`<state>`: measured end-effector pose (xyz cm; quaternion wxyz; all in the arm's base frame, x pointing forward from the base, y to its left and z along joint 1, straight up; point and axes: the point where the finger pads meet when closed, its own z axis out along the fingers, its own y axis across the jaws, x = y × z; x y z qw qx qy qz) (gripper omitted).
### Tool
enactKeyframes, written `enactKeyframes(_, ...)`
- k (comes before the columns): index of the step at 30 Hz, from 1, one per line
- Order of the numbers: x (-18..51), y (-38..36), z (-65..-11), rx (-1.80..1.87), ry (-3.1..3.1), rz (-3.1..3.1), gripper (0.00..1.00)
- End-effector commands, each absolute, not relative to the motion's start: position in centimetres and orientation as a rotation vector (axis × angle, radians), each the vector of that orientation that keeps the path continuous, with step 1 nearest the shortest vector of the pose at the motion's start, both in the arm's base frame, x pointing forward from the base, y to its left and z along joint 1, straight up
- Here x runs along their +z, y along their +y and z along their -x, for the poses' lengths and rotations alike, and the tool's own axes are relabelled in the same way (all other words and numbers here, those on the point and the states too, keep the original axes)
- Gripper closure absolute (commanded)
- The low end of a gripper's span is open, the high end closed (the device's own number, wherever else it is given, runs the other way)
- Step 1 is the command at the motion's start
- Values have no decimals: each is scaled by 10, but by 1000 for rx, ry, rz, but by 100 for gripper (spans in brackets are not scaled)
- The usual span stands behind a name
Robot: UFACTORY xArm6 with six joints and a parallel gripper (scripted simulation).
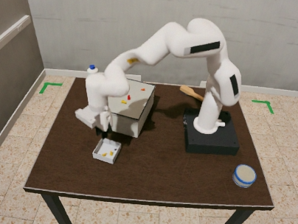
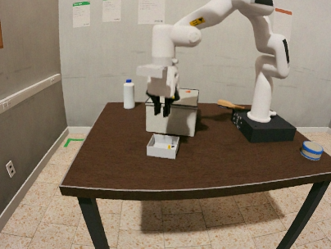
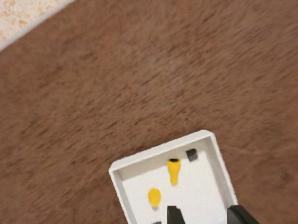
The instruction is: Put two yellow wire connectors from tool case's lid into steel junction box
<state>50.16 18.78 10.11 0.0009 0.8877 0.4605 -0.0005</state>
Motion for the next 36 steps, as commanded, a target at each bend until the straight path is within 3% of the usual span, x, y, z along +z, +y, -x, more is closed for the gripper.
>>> enactKeyframes(1, 153, 188, -501, 2, 1446, -2787, 70)
enactKeyframes(36, 189, 188, -501, 2, 1446, -2787, 70)
